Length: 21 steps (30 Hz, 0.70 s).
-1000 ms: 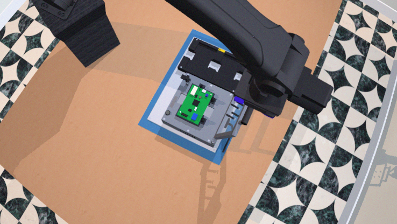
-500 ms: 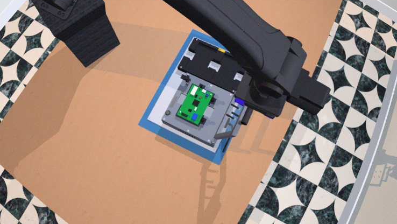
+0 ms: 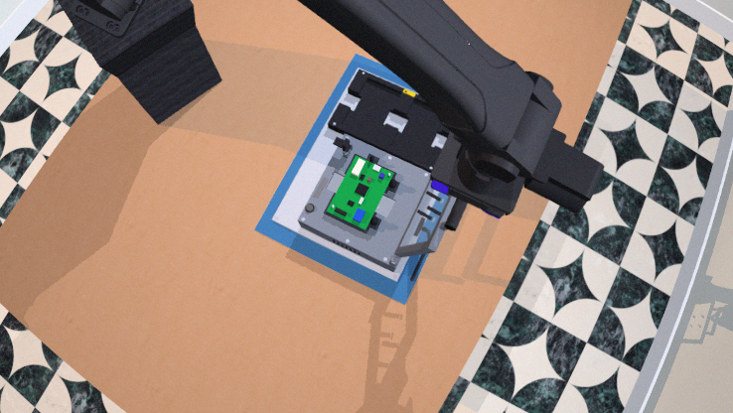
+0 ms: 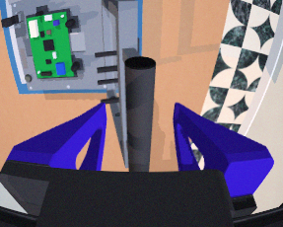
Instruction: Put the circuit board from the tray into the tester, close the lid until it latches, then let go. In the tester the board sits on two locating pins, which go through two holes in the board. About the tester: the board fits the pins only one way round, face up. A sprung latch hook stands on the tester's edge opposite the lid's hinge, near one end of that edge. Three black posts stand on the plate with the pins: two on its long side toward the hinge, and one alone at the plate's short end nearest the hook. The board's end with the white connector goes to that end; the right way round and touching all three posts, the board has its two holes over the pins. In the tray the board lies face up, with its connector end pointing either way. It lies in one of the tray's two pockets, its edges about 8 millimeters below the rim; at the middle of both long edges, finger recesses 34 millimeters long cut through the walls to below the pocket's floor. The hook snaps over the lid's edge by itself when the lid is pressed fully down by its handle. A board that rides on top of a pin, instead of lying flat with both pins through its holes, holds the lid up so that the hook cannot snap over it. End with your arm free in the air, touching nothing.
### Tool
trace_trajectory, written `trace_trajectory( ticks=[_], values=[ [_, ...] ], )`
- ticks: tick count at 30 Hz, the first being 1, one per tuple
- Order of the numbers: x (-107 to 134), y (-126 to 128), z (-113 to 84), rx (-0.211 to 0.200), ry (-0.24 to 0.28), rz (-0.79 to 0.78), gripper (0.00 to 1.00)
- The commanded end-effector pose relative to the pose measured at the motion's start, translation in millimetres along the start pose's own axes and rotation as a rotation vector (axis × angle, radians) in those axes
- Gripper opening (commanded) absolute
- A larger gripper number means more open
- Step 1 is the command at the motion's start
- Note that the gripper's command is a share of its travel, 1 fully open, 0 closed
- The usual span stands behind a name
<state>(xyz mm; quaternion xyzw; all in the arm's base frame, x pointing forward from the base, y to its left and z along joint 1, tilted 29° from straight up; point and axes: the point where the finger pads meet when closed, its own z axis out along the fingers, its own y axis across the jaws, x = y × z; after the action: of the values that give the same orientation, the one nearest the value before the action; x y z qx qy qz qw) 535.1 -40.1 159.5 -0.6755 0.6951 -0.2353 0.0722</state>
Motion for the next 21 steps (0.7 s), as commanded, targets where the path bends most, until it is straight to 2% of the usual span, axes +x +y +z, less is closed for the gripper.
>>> trace_trajectory(
  ticks=[1,21],
  values=[
    [12.9,-19.5,-20.7,0.063,0.004,0.021,0.48],
    [12.7,-19.8,-18.2,0.057,0.004,0.020,0.48]
  ],
)
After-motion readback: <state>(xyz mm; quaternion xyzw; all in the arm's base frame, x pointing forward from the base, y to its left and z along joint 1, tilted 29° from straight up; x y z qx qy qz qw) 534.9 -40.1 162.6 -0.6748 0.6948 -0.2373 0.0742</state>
